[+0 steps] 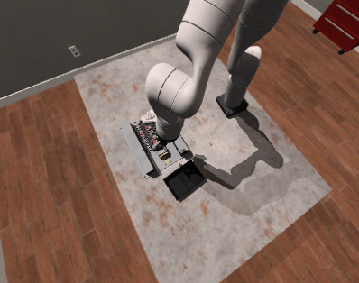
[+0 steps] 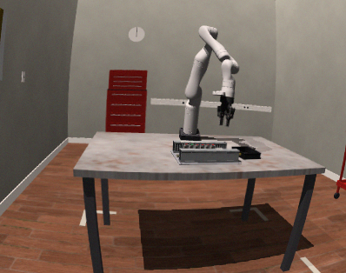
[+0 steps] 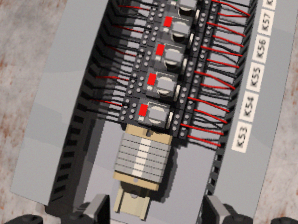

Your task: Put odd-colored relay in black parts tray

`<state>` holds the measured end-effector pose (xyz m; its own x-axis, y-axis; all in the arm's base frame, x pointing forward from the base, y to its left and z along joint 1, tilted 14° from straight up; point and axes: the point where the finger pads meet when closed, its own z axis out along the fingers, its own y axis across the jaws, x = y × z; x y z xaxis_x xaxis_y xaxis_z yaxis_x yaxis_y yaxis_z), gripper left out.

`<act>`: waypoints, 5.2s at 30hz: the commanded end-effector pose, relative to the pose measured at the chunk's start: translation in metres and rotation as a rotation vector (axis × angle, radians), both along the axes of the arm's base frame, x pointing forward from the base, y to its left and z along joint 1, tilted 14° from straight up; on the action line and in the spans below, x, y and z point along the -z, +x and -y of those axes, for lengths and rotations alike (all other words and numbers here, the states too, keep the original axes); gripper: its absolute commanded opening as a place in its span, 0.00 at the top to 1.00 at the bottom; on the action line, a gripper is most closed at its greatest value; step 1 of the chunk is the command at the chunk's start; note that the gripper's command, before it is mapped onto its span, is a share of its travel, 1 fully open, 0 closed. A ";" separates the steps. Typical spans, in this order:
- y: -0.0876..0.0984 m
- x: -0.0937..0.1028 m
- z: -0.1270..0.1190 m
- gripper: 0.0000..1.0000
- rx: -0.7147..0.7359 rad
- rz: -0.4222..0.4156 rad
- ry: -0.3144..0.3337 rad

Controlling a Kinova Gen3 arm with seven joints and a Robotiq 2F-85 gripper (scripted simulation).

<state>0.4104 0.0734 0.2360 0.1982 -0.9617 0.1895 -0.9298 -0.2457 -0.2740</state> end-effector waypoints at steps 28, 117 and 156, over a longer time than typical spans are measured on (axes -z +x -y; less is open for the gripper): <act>0.031 0.027 0.006 0.39 0.202 -0.048 0.147; 0.033 0.027 0.088 0.39 0.224 -0.051 0.162; 0.033 0.027 0.093 0.39 0.224 -0.051 0.162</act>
<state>0.4430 -0.0199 0.2081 -0.0173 -0.9995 0.0254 -0.9701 0.0106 -0.2425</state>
